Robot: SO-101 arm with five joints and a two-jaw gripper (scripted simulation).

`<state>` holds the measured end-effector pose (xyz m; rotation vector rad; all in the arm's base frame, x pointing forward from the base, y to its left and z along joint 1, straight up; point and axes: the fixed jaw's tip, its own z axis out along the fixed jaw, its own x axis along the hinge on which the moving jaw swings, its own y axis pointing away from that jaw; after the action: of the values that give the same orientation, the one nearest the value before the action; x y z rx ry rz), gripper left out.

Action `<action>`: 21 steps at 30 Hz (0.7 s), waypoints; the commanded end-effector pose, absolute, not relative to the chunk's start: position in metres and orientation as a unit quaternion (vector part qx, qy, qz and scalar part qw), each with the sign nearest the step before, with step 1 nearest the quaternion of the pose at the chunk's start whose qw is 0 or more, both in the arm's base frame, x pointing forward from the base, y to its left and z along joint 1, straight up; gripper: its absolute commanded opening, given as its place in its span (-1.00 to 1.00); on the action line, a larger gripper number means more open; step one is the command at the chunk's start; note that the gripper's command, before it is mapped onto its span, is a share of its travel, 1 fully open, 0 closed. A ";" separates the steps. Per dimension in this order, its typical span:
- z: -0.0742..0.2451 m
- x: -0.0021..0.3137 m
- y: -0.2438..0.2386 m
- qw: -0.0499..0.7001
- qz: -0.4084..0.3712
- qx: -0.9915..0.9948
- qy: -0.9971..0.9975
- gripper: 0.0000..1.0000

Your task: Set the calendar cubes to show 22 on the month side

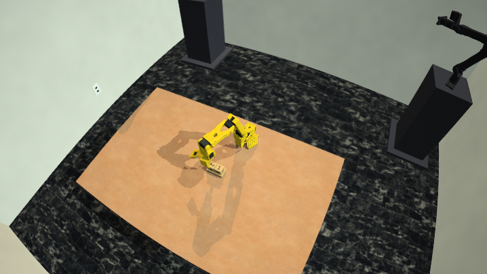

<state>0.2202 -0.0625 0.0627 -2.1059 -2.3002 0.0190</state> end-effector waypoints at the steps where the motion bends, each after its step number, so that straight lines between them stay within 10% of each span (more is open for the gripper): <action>1: 0.072 0.225 -0.062 -0.009 -0.005 -0.676 -0.737 -0.30; 21: 0.064 0.226 -0.063 -0.009 -0.005 -0.676 -0.737 -0.30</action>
<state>0.2224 -0.0631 0.0606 -2.1141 -2.3092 0.0098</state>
